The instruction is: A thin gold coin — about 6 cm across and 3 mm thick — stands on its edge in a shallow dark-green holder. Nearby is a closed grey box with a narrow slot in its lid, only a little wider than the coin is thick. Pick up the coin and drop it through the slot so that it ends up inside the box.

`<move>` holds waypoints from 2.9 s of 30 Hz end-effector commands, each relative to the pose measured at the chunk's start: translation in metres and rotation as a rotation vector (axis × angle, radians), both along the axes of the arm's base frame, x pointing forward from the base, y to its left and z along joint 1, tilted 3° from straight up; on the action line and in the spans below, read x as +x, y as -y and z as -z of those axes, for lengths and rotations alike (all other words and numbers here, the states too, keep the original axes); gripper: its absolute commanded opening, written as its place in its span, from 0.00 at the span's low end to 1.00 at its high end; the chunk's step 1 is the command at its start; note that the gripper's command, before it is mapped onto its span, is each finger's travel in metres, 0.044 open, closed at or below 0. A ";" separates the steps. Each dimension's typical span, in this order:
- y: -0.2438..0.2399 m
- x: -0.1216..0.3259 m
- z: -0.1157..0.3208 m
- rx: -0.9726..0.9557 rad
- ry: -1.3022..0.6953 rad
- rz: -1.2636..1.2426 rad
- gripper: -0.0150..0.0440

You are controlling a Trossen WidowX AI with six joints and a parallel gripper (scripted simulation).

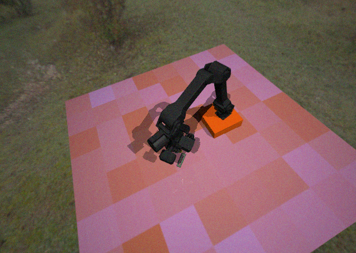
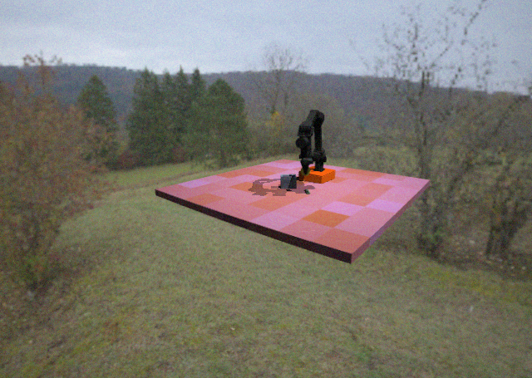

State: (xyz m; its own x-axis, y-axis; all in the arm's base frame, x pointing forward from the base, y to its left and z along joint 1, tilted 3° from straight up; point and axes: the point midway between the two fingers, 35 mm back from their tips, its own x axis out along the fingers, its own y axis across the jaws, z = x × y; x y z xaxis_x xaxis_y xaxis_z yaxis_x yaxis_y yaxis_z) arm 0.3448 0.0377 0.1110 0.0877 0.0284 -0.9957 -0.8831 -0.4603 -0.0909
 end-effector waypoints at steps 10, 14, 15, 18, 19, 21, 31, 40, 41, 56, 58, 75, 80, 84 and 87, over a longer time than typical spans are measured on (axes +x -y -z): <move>0.033 -0.008 0.003 -0.002 -0.007 -0.004 0.25; 0.043 -0.011 0.003 -0.004 -0.007 -0.004 0.25; 0.046 -0.012 0.004 -0.004 -0.007 -0.004 0.25; 0.053 -0.014 0.004 -0.005 -0.008 -0.004 0.25; 0.056 -0.015 0.004 -0.005 -0.008 -0.004 0.25; 0.061 -0.017 0.004 -0.005 -0.008 -0.004 0.25; 0.085 -0.027 0.006 -0.008 -0.009 -0.004 0.25; 0.105 -0.038 0.008 -0.011 -0.011 0.000 0.25; 0.108 -0.039 0.008 -0.011 -0.011 0.000 0.25; 0.131 -0.053 0.009 -0.014 -0.011 0.000 0.25; 0.130 -0.052 0.008 -0.017 -0.010 0.003 0.25; 0.133 -0.056 0.011 -0.018 -0.011 -0.006 0.25; 0.132 -0.056 0.011 -0.018 -0.010 -0.010 0.26; 0.133 -0.055 0.010 -0.018 -0.007 -0.003 0.25; 0.133 -0.055 0.010 -0.018 -0.007 -0.003 0.25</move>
